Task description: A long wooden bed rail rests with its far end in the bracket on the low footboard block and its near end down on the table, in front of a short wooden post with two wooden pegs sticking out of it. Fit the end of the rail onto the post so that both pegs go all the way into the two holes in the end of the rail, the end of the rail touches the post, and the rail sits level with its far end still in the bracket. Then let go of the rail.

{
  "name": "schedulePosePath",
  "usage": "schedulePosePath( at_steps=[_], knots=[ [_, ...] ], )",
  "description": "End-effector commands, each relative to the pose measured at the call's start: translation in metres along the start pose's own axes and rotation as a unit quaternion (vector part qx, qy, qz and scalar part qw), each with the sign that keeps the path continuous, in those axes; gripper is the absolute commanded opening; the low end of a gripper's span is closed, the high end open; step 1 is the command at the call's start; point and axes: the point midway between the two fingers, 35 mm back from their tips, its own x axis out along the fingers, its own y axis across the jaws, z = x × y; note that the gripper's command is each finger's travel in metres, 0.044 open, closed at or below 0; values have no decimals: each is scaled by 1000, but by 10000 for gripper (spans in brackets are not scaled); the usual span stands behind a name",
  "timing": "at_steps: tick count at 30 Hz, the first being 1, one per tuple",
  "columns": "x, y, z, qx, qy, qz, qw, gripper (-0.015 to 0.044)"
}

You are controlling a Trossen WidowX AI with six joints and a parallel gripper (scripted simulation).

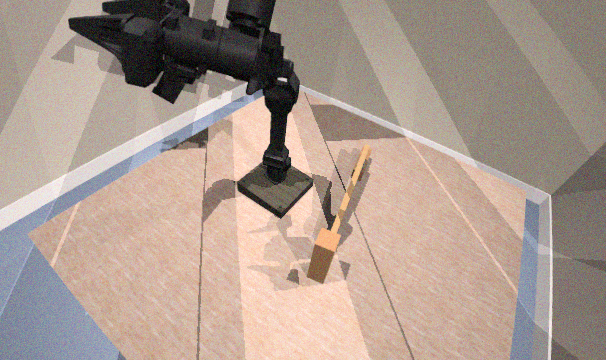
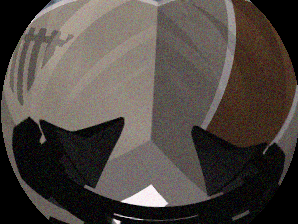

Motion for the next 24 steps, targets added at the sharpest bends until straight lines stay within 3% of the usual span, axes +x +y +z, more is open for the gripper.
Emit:
schedulePosePath(
  at_steps=[1,5,9,15,24],
  knots=[
    [-1,-1,1,-7,0,-3,1000,426],
    [-20,-35,18,-174,0,-72,982,440],
    [-54,-78,46,-390,30,-168,905,440],
    [-120,-127,92,-650,132,-284,693,440],
    [-206,-157,146,-808,299,-346,370,440]
  ],
)
